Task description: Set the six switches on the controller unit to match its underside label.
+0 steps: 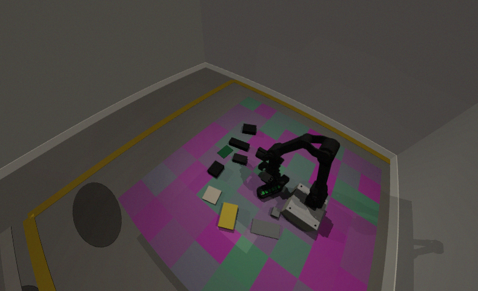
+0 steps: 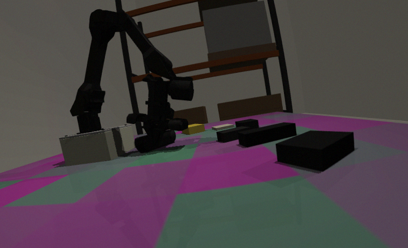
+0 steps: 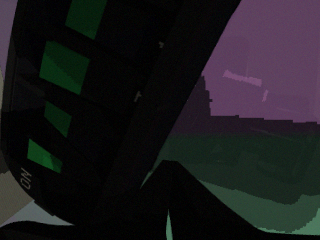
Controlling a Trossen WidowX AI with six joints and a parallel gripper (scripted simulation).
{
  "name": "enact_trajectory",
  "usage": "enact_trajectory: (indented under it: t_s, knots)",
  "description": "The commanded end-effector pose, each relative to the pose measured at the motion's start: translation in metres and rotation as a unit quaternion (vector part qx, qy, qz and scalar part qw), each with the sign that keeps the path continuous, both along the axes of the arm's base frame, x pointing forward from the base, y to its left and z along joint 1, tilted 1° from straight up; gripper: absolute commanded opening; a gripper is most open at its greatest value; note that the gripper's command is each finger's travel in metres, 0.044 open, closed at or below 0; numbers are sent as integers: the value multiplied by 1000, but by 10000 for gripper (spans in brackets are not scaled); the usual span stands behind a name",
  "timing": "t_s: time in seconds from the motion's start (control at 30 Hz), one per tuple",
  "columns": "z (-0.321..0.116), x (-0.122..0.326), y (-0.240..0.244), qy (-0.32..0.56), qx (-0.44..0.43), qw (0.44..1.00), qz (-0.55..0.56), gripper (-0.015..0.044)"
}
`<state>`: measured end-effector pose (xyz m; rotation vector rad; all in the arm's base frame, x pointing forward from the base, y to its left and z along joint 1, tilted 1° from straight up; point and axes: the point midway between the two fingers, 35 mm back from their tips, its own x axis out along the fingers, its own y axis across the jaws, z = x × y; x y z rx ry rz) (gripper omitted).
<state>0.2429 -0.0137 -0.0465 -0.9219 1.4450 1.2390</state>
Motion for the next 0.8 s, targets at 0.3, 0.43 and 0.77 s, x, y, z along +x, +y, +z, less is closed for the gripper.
enact_trajectory:
  t_s: [0.3,0.43,0.77]
  knots:
    - [53,47,-10,10,3,1000,-1,0]
    - [53,31,-11,9,6,998,-57,0]
    - [51,3,-12,11,10,987,-159,0]
